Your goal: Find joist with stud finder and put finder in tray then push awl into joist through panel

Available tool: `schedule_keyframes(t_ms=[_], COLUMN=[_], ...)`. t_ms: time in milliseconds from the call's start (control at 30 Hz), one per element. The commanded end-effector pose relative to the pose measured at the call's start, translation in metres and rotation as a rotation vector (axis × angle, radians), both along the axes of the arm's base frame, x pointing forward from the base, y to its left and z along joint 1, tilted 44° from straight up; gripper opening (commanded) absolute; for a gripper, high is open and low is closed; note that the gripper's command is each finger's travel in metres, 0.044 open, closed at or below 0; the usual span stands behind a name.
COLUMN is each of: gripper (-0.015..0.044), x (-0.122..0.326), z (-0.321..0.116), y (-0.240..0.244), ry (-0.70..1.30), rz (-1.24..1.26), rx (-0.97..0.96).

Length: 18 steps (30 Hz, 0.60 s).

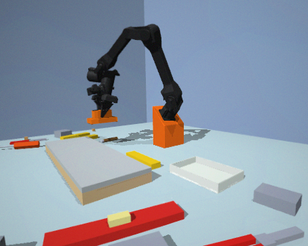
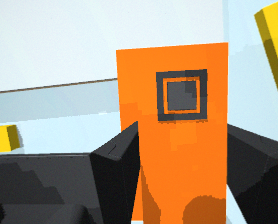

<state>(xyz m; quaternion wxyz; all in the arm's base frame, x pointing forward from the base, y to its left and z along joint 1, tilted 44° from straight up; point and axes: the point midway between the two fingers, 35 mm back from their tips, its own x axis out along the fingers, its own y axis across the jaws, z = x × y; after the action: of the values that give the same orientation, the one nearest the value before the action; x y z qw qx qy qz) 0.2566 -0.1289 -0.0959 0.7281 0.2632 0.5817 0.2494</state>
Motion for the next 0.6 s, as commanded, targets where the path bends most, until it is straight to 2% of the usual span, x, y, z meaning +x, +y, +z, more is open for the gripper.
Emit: schedule_keyframes(t_ms=[0, 567], gripper=[0.0, 0.0], x=[0.026, 0.101], z=[0.002, 0.003], y=[-0.008, -0.006], ry=[-0.019, -0.046], rz=[-0.003, 0.021], rx=[-0.007, 0.001])
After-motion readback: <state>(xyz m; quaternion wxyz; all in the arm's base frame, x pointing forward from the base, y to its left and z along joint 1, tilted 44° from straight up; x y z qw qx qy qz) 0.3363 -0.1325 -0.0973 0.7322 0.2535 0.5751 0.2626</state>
